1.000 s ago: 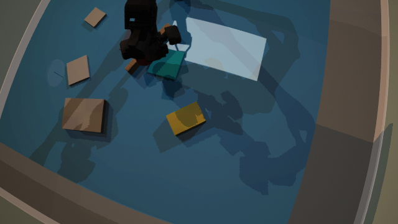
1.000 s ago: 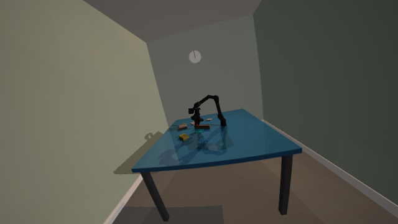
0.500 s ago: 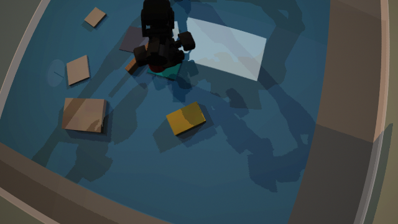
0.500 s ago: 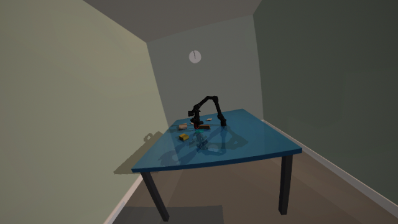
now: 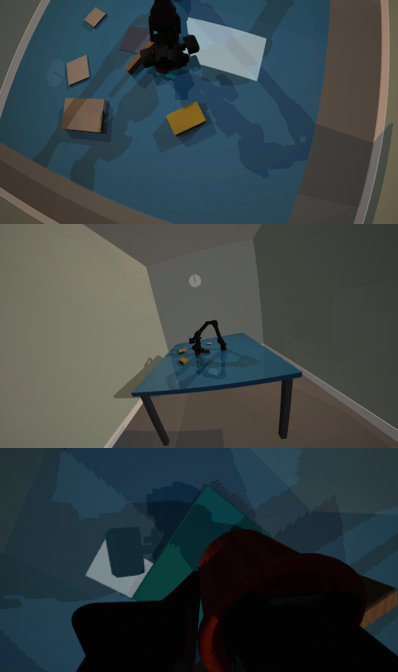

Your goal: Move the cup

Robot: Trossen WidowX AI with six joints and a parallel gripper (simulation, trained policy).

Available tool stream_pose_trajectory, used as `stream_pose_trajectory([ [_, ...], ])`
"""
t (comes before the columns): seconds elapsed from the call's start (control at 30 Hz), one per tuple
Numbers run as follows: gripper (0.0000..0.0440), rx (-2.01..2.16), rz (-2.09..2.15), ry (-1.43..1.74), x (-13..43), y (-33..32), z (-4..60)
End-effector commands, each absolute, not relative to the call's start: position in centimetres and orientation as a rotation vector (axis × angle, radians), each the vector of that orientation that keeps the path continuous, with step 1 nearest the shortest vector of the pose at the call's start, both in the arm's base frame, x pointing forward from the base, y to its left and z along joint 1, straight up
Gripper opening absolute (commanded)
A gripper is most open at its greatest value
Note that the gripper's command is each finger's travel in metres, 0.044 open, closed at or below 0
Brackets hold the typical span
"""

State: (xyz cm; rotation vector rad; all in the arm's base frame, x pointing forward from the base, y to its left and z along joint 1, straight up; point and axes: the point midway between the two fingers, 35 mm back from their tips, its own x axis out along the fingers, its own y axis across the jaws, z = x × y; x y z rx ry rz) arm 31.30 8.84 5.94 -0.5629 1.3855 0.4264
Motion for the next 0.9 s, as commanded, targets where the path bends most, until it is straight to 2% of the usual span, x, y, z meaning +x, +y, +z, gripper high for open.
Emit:
stream_pose_trajectory([
  [0.0,0.0056,-0.553,0.415,1.379,31.4,8.7,5.6],
  [0.17,0.0100,-0.528,0.409,1.347,31.8,8.7,6.3],
  [0.5,0.0127,-0.496,0.431,1.300,31.0,8.7,8.0],
  [0.87,0.0177,-0.464,0.445,1.250,30.0,8.4,10.0],
])
